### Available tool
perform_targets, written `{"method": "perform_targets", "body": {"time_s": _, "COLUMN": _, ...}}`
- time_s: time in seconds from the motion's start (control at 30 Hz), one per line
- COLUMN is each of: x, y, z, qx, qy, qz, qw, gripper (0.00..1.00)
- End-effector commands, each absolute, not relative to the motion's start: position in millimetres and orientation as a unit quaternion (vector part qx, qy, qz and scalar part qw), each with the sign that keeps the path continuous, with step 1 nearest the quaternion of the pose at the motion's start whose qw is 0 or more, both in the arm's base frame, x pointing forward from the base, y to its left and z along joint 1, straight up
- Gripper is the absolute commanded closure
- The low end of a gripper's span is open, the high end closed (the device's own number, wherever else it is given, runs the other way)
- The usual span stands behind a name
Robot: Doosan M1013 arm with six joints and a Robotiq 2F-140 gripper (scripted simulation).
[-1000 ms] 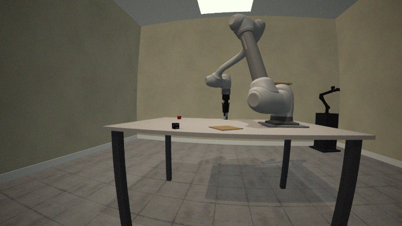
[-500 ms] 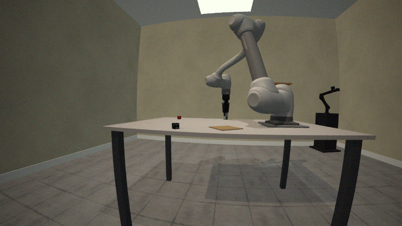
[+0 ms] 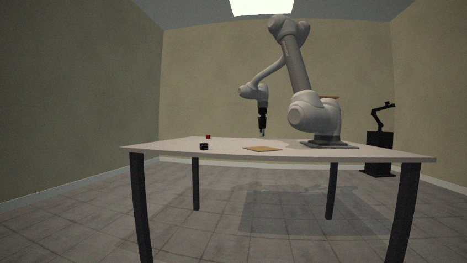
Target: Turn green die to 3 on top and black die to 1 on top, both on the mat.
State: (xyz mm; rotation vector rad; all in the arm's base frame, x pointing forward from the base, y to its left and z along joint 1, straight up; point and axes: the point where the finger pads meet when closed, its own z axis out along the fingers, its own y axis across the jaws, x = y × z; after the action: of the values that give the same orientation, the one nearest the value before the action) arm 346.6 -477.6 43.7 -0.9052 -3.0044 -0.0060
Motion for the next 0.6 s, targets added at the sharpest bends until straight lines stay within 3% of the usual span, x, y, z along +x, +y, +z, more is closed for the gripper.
{"method": "perform_targets", "body": {"time_s": 0.0, "x": 347, "y": -478, "z": 62, "qx": -0.288, "qy": -0.957, "qz": -0.002, "qw": 0.002, "gripper": 0.76}}
{"method": "perform_targets", "body": {"time_s": 0.33, "x": 347, "y": -478, "z": 115, "qx": -0.288, "qy": -0.957, "qz": -0.002, "qw": 0.002, "gripper": 0.76}}
{"method": "perform_targets", "body": {"time_s": 0.57, "x": 347, "y": -478, "z": 122, "qx": -0.288, "qy": -0.957, "qz": -0.002, "qw": 0.002, "gripper": 0.76}}
